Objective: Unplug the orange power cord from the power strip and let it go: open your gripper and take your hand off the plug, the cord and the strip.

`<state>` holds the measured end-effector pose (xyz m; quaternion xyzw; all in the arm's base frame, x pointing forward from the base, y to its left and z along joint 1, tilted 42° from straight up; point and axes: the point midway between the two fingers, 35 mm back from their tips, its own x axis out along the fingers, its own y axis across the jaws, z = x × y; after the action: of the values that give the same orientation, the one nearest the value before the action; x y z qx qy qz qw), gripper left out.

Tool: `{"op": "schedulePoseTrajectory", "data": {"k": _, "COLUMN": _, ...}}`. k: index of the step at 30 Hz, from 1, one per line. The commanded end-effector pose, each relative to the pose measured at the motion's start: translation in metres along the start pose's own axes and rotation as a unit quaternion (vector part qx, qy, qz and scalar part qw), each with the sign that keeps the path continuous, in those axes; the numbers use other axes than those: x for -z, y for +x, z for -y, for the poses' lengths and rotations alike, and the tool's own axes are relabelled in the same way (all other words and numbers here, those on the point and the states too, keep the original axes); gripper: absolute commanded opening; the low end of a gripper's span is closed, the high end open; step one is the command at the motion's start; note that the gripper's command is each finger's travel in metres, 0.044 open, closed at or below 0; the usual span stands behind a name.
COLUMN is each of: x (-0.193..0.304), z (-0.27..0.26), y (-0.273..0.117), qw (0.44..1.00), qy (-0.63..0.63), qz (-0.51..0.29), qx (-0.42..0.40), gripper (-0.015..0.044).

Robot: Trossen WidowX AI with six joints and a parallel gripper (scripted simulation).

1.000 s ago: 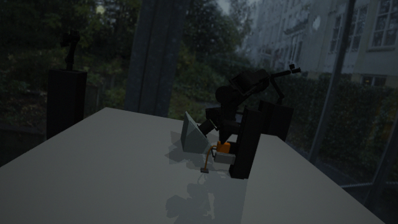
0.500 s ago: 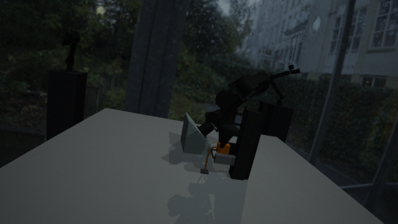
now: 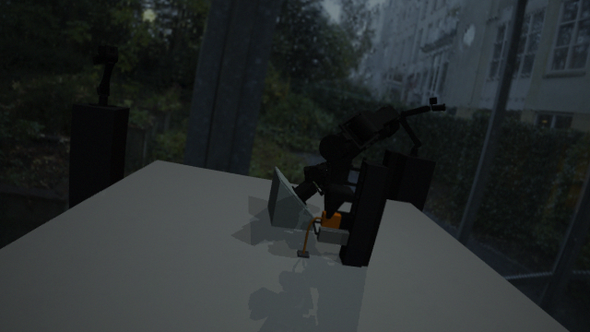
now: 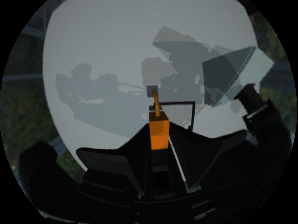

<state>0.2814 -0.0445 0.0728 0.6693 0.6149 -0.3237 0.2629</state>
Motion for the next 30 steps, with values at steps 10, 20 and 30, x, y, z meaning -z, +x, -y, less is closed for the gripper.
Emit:
{"op": "schedulePoseTrajectory", "data": {"k": 10, "x": -0.017, "z": -0.002, "y": -0.001, "qw": 1.000, "qy": -0.001, "qz": 0.001, "qx": -0.002, "gripper": 0.0000}}
{"op": "schedulePoseTrajectory", "data": {"k": 20, "x": -0.033, "z": -0.003, "y": -0.002, "qw": 1.000, "qy": 0.000, "qz": 0.001, "qx": -0.002, "gripper": 0.0000}}
{"op": "schedulePoseTrajectory", "data": {"k": 30, "x": -0.050, "z": -0.002, "y": -0.005, "qw": 1.000, "qy": 0.001, "qz": 0.001, "qx": -0.001, "gripper": 0.0000}}
